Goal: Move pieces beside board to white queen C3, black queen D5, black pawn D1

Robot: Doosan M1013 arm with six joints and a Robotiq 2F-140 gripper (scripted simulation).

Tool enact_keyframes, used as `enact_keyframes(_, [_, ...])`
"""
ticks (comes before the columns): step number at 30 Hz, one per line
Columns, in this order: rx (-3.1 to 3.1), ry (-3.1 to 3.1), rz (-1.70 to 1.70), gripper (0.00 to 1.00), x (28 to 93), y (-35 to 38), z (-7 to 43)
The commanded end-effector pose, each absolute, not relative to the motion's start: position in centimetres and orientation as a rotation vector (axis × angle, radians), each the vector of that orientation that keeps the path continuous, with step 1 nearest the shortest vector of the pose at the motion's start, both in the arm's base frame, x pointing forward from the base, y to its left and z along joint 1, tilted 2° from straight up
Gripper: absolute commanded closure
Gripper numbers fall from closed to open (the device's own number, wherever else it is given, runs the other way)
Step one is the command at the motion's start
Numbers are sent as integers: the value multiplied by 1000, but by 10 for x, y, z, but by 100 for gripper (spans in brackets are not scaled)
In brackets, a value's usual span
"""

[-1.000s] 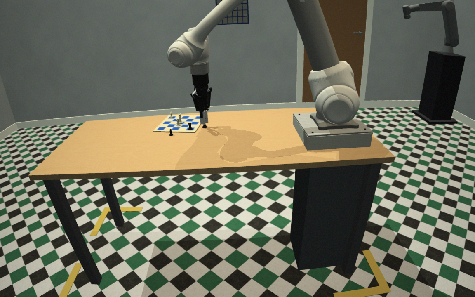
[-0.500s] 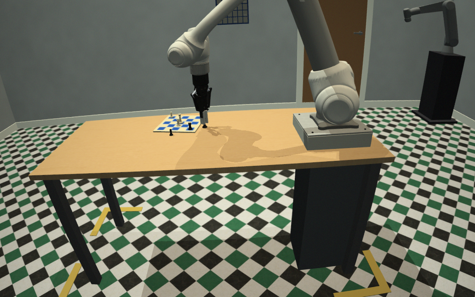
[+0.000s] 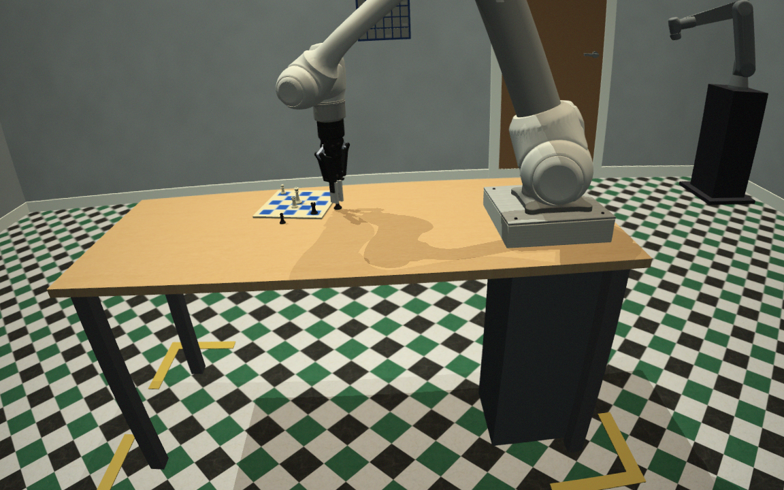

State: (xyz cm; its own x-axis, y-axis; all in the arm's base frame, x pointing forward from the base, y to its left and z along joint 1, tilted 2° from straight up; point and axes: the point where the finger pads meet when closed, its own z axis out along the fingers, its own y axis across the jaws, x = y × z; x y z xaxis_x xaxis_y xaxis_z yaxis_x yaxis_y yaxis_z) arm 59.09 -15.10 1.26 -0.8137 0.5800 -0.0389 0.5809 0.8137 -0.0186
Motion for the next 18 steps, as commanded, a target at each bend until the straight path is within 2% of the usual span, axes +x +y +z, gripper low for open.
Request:
enact_keyframes(1, [948,2962,-46,100,591,-150,26])
enact_keyframes(13, [948,2962,-46,100,589,-148,95])
enact_keyframes(18, [948,2962,-46,100,589,-147,107])
